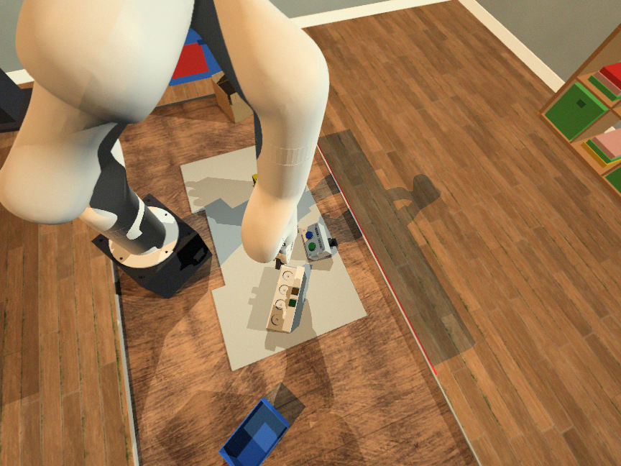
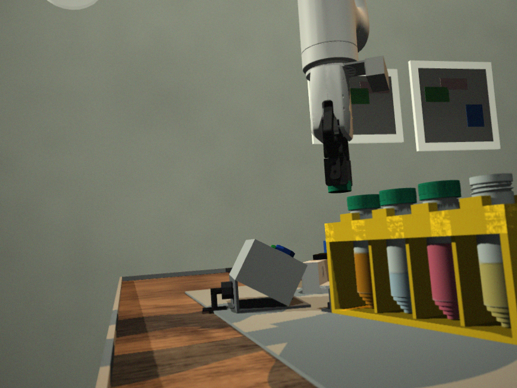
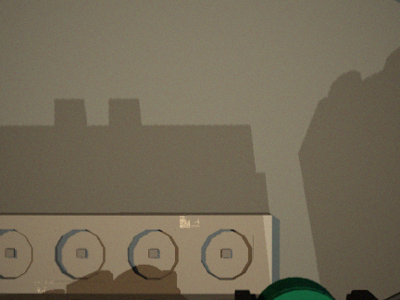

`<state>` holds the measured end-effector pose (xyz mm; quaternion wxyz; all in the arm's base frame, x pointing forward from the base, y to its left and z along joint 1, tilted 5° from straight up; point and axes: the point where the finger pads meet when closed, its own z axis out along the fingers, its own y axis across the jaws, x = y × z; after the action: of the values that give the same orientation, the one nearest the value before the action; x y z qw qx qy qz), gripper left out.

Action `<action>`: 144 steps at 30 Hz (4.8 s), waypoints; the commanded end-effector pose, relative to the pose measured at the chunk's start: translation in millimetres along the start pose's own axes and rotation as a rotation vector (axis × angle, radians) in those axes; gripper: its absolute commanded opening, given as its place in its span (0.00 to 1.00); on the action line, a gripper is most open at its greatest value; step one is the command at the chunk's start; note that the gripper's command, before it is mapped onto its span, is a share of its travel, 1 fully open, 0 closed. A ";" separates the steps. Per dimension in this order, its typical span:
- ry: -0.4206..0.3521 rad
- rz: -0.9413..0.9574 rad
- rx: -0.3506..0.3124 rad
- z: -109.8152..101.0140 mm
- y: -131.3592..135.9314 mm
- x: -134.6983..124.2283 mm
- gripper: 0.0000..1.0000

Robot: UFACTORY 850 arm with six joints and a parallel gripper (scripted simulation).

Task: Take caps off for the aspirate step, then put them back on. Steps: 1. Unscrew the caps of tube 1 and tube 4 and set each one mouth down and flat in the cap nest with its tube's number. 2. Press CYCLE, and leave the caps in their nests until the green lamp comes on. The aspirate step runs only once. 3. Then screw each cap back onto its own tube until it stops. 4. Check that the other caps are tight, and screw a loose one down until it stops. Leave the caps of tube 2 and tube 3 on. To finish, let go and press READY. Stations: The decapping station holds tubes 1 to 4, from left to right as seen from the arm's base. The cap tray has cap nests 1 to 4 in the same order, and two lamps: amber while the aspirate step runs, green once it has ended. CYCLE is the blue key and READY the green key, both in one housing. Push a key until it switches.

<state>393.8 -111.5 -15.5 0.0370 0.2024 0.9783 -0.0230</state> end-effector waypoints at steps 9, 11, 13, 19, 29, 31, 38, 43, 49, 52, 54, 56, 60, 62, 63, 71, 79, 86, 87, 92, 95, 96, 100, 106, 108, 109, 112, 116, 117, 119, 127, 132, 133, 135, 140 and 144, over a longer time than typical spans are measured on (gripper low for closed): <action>0.003 -0.001 0.007 -0.3 -18.6 -11.5 0.00; 0.003 -0.001 0.007 9.6 -18.7 -11.6 0.00; 0.003 -0.001 0.007 9.6 -18.7 -11.6 0.00; 0.003 -0.001 0.007 39.6 -18.9 -11.5 0.00; 0.003 -0.001 0.007 84.7 -19.2 -11.3 0.00; 0.003 -0.001 0.007 89.7 -19.2 -11.5 0.00; 0.003 -0.001 0.007 124.7 -19.5 -11.8 0.00; 0.003 -0.001 0.007 127.7 -19.5 -11.8 0.00; 0.003 -0.001 0.007 127.7 -19.5 -11.8 0.00; 0.003 -0.001 0.007 127.7 -19.5 -11.8 0.00; 0.003 -0.001 0.007 127.7 -19.5 -11.8 0.00; 0.003 -0.001 0.007 128.2 -19.5 -11.7 0.00; 0.003 -0.001 0.007 130.1 -19.5 -11.5 0.00; 0.003 -0.001 0.007 131.1 -19.5 -11.3 0.00; 0.003 -0.001 0.007 131.1 -19.5 -11.3 0.00; 0.003 -0.001 0.007 134.6 -19.5 -11.2 0.00; 0.003 -0.001 0.007 137.6 -19.5 -11.2 0.00; 0.003 -0.001 0.007 137.7 -19.5 -11.2 0.46; 0.003 -0.001 0.007 137.6 -19.5 -11.2 0.46; 0.003 -0.001 0.007 137.6 -19.5 -11.2 0.46; 0.003 -0.001 0.007 137.6 -19.5 -11.2 0.46; 0.003 -0.001 0.007 137.6 -19.5 -11.2 0.46; 0.003 -0.001 0.007 132.7 -19.5 -11.2 0.46; 0.003 -0.001 0.007 102.7 -19.2 -11.3 0.46; 0.003 -0.001 0.007 92.7 -19.2 -11.3 0.46; 0.003 -0.001 0.007 87.7 -19.1 -11.3 0.46; 0.003 -0.001 0.007 72.7 -19.0 -11.4 0.46; 0.003 -0.001 0.007 62.7 -19.0 -11.5 0.46; 0.003 -0.001 0.007 57.7 -18.9 -11.5 0.46; 0.003 -0.001 0.007 47.7 -18.9 -11.5 0.46; 0.003 -0.001 0.007 7.7 -18.6 -11.7 0.46; 0.003 -0.001 0.007 -0.3 -18.5 -11.7 0.46; 0.003 -0.001 0.007 -0.3 -18.5 -11.8 0.46; 0.003 -0.001 0.007 -0.3 -18.5 -11.7 0.46; 0.002 0.249 0.007 -0.2 5.4 -4.5 0.46; 0.002 0.416 0.007 -0.1 21.4 0.4 0.46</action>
<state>398.6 -110.0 -15.6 0.0336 0.3071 0.9508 -0.0219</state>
